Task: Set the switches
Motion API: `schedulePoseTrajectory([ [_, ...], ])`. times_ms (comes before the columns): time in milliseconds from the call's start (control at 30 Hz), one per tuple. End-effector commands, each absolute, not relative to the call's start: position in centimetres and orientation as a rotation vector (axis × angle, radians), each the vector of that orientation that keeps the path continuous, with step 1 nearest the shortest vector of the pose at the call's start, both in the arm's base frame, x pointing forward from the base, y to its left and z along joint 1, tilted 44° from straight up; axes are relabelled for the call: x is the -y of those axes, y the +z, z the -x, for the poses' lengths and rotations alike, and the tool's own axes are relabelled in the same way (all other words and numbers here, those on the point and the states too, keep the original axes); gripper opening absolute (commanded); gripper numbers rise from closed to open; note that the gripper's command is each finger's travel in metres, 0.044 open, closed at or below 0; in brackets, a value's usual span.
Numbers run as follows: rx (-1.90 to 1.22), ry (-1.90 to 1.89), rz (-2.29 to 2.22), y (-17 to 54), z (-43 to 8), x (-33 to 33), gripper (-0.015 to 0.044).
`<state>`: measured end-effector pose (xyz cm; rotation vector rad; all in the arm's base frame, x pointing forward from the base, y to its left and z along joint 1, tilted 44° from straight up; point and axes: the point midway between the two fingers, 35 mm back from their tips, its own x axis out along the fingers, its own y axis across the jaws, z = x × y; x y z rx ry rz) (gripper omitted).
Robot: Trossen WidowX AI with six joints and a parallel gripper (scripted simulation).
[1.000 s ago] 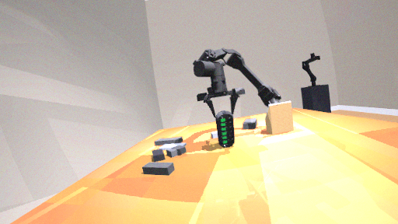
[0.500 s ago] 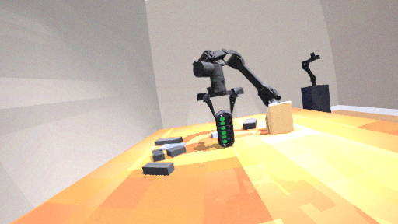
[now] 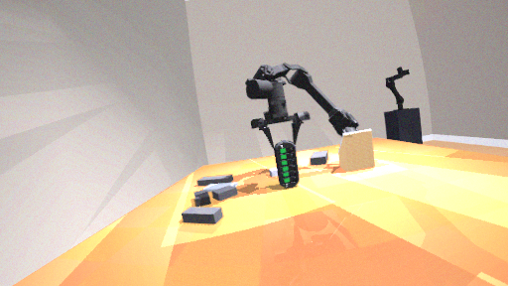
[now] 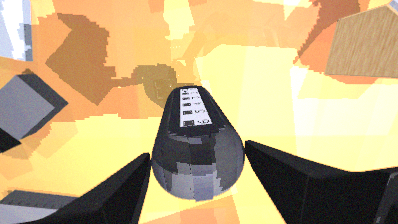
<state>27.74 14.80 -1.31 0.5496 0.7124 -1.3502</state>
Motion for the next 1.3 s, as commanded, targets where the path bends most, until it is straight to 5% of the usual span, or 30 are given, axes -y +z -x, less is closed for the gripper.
schedulePoseTrajectory([
  [0, -0.707, -1.355, -0.541, -0.9, -27.8, -14.1, 0.0335],
  [1267, -0.706, -1.355, -0.539, 0.9, -28.3, -11.6, 0.0335],
])
